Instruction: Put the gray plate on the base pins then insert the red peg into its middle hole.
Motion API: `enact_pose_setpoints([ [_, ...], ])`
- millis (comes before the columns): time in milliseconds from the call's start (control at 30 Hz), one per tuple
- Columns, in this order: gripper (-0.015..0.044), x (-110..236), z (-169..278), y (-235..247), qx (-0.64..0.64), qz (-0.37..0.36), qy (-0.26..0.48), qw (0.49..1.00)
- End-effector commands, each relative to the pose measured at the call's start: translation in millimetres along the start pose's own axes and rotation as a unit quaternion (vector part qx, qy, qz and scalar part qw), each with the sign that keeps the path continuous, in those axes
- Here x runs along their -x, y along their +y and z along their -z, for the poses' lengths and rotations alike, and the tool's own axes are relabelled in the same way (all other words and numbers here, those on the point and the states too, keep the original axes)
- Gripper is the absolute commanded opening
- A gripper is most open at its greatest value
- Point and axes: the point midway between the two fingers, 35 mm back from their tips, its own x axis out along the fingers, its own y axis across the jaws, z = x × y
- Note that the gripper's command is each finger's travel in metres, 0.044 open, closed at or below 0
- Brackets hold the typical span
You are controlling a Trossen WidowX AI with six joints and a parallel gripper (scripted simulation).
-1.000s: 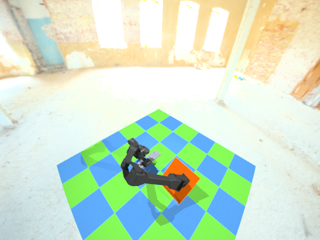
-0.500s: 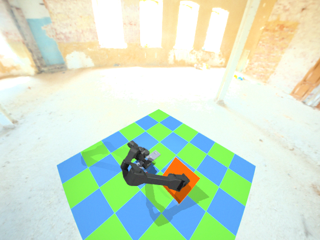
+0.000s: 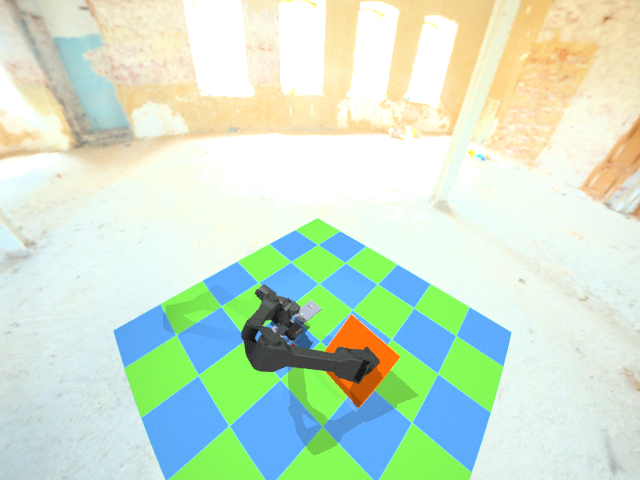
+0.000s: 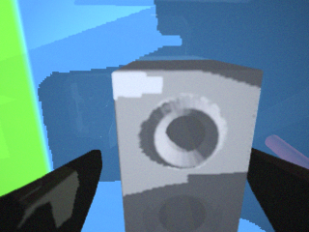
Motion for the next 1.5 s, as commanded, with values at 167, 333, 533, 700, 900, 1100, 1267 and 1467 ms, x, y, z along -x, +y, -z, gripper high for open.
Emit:
enact_pose_setpoints([
  [167, 0.0118, -1.3, -1.0, -0.5, -0.002, 0.000, -0.002, 1.000],
  [333, 0.0085, -1.3, -1.0, -0.5, -0.002, 0.000, -0.002, 1.000],
  [533, 0.0000, 5.8, -1.6, 1.0, -0.002, 0.000, -0.003, 1.000],
  [700, 0.0000, 20.5, -2.6, 3.4, -0.001, 0.000, -0.006, 1.000],
  [900, 0.0000, 38.6, -3.3, 5.3, -0.001, 0.000, -0.008, 1.000],
  [1100, 0.0000, 57.1, -3.4, 6.2, -0.001, 0.000, -0.009, 1.000],
  [1267, 0.0000, 73.0, -3.2, 6.2, 0.000, 0.000, -0.010, 1.000],
  [1467, 0.0000, 91.8, -2.1, 4.9, 0.000, 0.000, -0.010, 1.000],
])
